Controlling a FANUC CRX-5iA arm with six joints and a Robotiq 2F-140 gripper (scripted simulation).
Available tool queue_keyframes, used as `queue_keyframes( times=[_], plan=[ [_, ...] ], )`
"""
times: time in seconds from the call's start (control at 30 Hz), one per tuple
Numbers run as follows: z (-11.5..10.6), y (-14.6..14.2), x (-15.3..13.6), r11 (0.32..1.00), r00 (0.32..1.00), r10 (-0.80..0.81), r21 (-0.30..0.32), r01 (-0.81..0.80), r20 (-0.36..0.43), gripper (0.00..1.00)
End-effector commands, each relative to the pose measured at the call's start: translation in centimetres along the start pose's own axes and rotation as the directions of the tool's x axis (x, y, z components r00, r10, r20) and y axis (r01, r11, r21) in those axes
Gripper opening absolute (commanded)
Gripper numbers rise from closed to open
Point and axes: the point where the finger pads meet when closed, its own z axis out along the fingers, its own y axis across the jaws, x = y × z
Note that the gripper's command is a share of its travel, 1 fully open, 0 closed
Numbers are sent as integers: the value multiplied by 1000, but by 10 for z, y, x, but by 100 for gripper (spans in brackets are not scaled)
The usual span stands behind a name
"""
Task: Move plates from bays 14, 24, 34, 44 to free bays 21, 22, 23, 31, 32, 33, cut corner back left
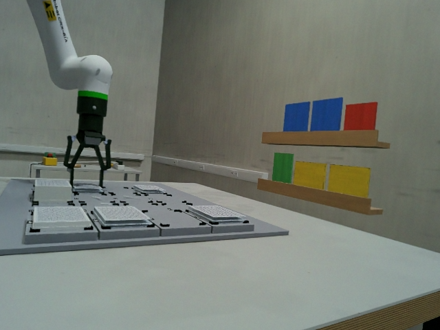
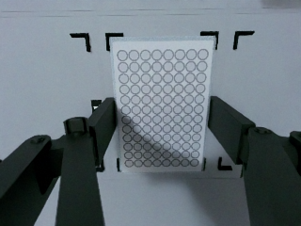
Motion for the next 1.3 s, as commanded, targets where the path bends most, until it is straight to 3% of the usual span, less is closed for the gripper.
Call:
queue_keyframes(
  times=[0.0, 0.63, 0.67, 1.27],
  plan=[
    [-1, -1, -1, 1000, 1000, 0, 2, 0, 1, 10],
    [0, -1, -1, 1000, 1000, 0, 2, 0, 1, 10],
    [0, -1, -1, 1000, 1000, 0, 2, 0, 1, 70],
    [0, -1, -1, 1000, 1000, 0, 2, 0, 1, 70]
  ],
)
